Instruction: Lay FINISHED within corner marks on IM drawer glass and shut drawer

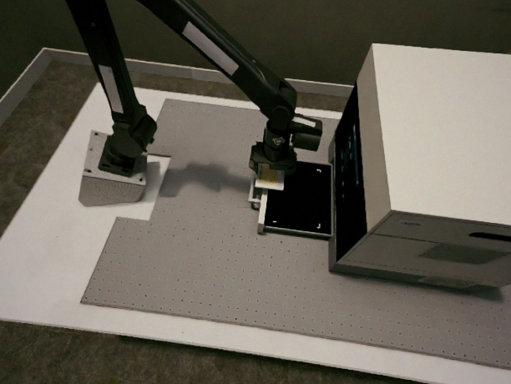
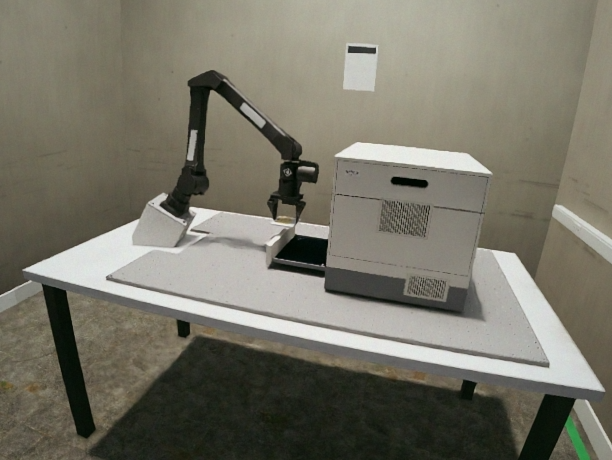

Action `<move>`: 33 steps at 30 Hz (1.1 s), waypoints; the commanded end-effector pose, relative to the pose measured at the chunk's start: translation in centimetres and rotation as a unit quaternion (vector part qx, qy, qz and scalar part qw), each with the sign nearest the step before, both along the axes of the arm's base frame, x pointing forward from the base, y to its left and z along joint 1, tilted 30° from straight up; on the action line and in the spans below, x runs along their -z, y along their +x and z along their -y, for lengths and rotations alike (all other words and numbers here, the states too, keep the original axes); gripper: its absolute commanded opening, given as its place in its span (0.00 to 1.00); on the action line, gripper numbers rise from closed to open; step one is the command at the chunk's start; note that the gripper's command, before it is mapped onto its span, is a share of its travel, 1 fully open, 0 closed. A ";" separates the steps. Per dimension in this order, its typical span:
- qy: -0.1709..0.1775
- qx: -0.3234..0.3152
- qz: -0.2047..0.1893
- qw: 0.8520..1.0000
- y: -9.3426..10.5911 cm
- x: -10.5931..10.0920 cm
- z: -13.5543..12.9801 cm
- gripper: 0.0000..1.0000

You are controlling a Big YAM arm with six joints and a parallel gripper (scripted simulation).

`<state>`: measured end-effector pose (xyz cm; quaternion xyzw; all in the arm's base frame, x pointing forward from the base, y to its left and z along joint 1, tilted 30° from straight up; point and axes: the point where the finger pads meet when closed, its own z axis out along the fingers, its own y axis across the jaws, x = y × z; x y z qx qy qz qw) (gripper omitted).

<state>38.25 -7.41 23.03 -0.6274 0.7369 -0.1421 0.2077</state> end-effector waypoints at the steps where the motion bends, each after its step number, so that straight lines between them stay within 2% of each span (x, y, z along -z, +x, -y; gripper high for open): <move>1: -0.006 0.009 0.027 1.000 1.5 -2.8 0.8 0.78; 24: -0.006 0.009 0.027 1.000 1.5 -2.8 0.8 0.78; 33: -0.006 0.001 0.028 1.000 3.2 -2.6 0.3 0.78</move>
